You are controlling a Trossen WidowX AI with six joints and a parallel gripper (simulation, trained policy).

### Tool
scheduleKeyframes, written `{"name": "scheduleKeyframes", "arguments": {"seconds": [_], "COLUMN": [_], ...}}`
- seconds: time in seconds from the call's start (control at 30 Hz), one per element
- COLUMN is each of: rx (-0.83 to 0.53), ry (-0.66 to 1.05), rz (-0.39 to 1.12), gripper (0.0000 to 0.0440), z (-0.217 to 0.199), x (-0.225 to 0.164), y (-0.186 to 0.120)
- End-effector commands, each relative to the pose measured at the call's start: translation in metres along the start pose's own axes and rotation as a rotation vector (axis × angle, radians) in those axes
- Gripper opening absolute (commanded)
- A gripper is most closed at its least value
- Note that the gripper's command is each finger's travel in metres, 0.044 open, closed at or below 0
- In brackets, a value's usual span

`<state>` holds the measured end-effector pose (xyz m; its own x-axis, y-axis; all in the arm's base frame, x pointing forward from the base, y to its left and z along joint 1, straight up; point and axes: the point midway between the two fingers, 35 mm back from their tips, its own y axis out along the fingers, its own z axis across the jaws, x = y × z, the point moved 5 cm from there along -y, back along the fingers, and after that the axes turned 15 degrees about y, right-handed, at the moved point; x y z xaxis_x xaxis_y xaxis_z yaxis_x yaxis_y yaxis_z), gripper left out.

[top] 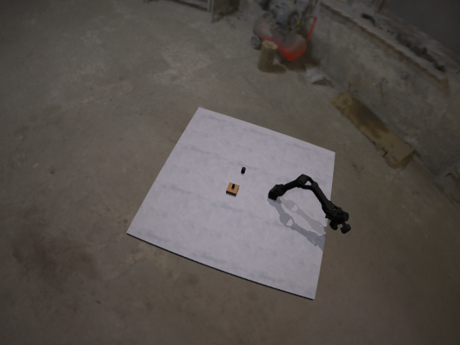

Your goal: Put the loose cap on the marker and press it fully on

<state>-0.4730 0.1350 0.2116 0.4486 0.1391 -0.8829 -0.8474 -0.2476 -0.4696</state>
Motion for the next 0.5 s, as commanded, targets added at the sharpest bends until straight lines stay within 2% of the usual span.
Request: {"name": "scheduleKeyframes", "arguments": {"seconds": [0.0,0.2,0.27,0.47], "rx": [0.006,0.043,0.053,0.079], "ry": [0.003,0.018,0.021,0.034], "rz": [-0.003,-0.022,-0.028,-0.047], "gripper": [0.0374,0.0224,0.0212,0.0227], "z": [0.001,0.01,0.013,0.019], "x": [0.0,-0.005,-0.006,-0.01], "y": [-0.003,-0.021,-0.027,-0.044]}}
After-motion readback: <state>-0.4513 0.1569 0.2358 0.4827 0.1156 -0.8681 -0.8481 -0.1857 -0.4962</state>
